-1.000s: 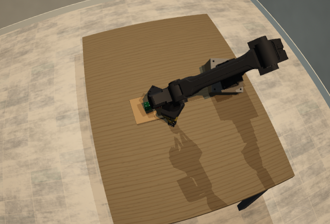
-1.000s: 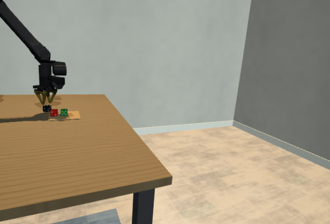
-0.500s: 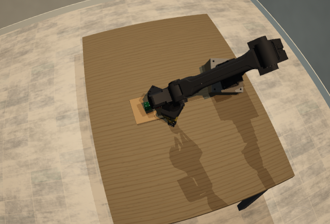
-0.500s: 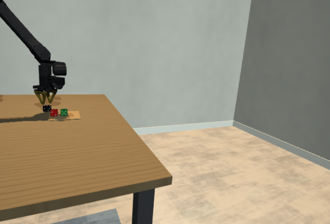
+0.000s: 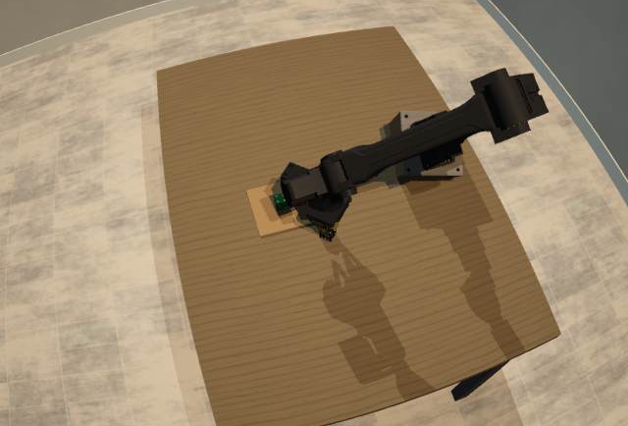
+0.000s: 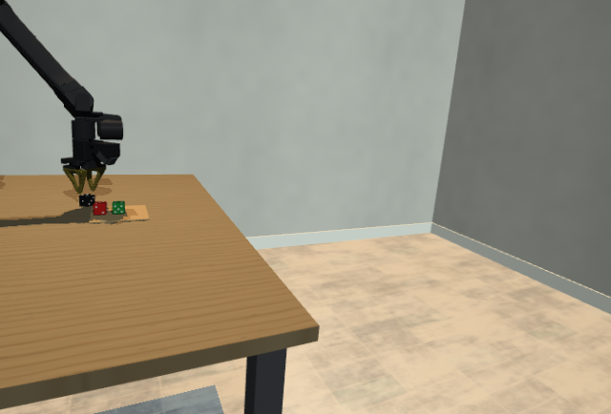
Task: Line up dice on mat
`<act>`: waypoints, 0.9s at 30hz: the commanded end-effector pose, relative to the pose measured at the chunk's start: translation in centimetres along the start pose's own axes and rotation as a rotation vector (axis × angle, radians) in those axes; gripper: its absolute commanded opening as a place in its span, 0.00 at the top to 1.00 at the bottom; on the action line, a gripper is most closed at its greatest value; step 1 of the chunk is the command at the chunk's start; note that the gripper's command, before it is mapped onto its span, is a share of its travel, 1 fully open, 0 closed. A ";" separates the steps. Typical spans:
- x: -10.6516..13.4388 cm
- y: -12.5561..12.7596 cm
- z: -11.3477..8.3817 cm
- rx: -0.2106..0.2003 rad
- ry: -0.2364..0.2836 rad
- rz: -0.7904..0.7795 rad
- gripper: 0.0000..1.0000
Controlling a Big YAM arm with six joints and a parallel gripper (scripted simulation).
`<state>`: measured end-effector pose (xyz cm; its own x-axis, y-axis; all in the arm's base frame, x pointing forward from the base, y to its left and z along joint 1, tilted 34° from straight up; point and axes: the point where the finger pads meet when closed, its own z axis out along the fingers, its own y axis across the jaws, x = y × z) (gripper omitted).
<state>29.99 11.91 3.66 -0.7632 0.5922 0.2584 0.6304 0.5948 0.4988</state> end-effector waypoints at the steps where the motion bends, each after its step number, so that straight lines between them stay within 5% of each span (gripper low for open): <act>1: -1.6 1.5 -0.7 -0.021 -0.027 -0.010 0.55; 22: -1.5 1.8 -0.4 -0.025 -0.027 -0.015 0.55; 27: -0.5 0.7 1.0 -0.003 -0.008 -0.004 0.55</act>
<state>30.39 12.05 3.50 -0.7653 0.5929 0.2505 0.6257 0.5940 0.5056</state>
